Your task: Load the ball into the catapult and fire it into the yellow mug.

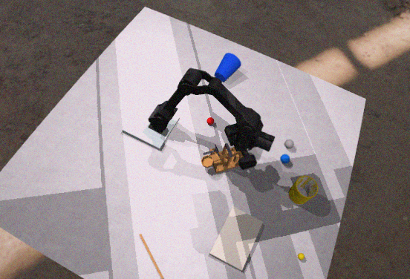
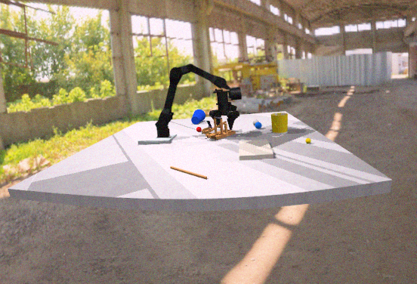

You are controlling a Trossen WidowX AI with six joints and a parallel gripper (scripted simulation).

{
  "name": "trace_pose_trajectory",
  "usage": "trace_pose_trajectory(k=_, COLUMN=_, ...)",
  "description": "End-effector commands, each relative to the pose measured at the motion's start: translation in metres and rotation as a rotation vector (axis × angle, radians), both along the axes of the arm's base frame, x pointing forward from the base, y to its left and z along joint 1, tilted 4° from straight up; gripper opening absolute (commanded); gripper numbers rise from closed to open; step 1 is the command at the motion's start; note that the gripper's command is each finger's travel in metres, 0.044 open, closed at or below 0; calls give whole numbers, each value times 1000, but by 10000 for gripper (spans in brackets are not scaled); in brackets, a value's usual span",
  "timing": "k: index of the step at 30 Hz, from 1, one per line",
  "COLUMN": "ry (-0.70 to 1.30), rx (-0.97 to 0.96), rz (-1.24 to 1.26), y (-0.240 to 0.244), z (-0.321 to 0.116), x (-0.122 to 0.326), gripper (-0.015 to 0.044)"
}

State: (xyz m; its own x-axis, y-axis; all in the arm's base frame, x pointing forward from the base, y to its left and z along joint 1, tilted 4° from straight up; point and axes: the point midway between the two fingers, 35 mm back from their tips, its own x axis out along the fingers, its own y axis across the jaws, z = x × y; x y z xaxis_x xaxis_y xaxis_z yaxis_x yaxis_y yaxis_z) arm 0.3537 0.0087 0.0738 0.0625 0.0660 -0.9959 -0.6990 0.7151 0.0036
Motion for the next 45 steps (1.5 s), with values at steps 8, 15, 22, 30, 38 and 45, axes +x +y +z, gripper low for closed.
trace_pose_trajectory(k=8, ry=0, rx=0, rz=0, y=0, z=0, x=0, gripper=230)
trace_pose_trajectory(k=15, ry=0, rx=0, rz=0, y=0, z=0, x=0, gripper=125)
trace_pose_trajectory(k=22, ry=1, rx=1, rz=0, y=-3, z=47, x=-3, gripper=0)
trace_pose_trajectory(k=30, ry=9, rx=7, rz=-117, y=-3, z=49, x=-3, gripper=0)
trace_pose_trajectory(k=38, ry=28, rx=23, rz=-391, y=-4, z=48, x=-2, gripper=0)
trace_pose_trajectory(k=45, ry=43, rx=37, rz=-630, y=-9, z=47, x=1, gripper=0)
